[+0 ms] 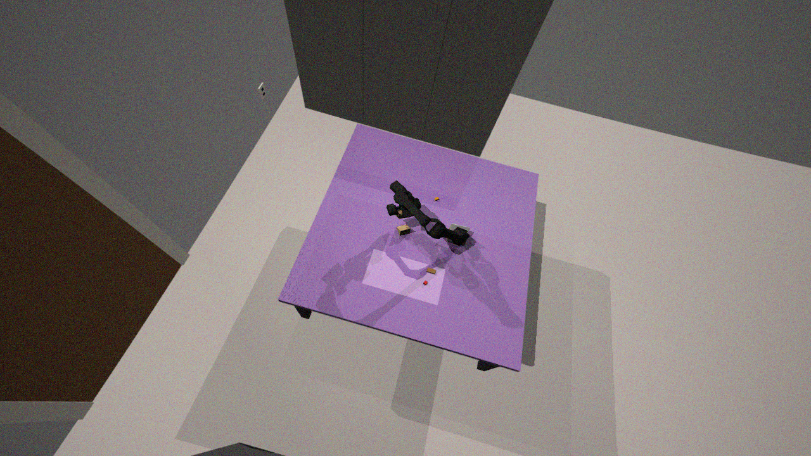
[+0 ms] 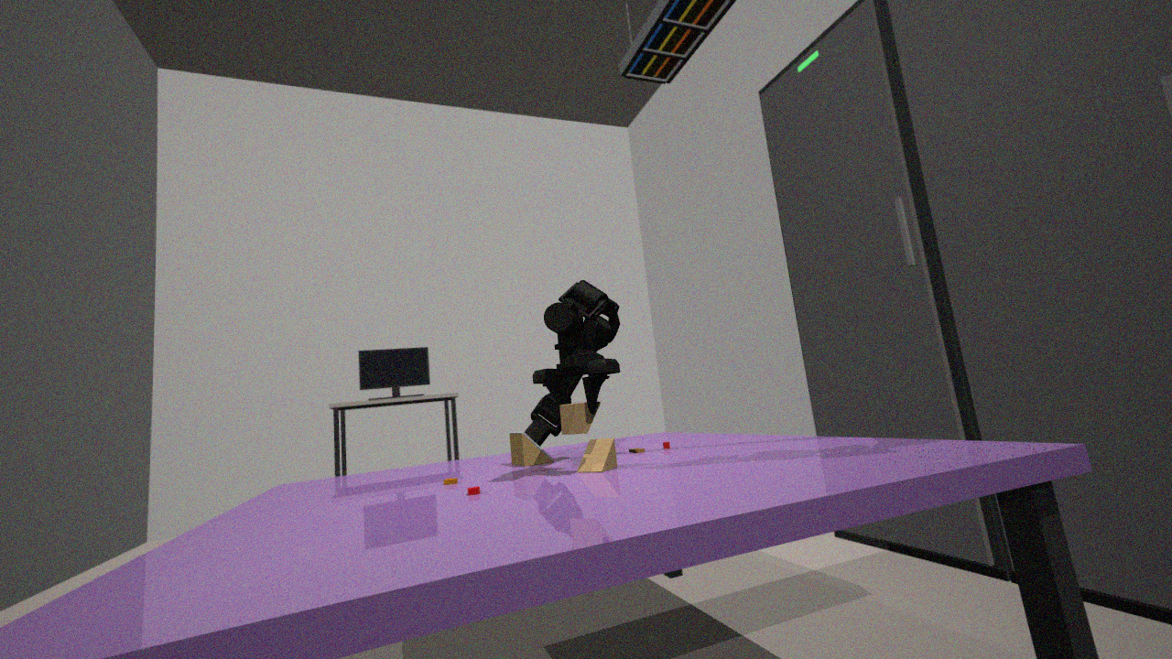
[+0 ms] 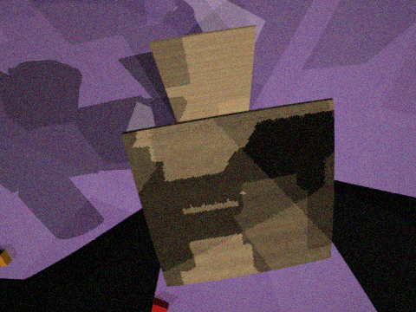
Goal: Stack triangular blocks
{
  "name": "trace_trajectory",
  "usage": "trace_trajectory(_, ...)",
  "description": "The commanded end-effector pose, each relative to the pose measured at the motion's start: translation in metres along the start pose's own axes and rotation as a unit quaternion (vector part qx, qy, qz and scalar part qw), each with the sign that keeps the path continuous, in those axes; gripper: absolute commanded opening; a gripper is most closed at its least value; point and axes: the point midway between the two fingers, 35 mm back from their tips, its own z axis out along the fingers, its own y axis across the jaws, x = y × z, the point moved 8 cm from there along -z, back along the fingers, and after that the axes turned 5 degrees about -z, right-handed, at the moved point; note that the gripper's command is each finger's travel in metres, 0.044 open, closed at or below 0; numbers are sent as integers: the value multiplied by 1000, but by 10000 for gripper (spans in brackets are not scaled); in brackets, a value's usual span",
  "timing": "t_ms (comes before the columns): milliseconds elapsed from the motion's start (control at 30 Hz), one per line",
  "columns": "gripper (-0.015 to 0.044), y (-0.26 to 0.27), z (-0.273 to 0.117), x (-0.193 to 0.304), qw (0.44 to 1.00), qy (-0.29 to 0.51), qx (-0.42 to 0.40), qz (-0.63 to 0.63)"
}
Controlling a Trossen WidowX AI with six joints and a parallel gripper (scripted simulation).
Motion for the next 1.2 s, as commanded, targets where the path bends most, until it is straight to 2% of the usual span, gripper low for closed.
trace_trajectory(0,0,-3,15,-9,1000,-6,0,-1)
trace_trajectory(567,0,-2,57,-23,1000,-13,-4,-2)
trace_trajectory(1167,0,1,56,-24,1000,-10,7,2)
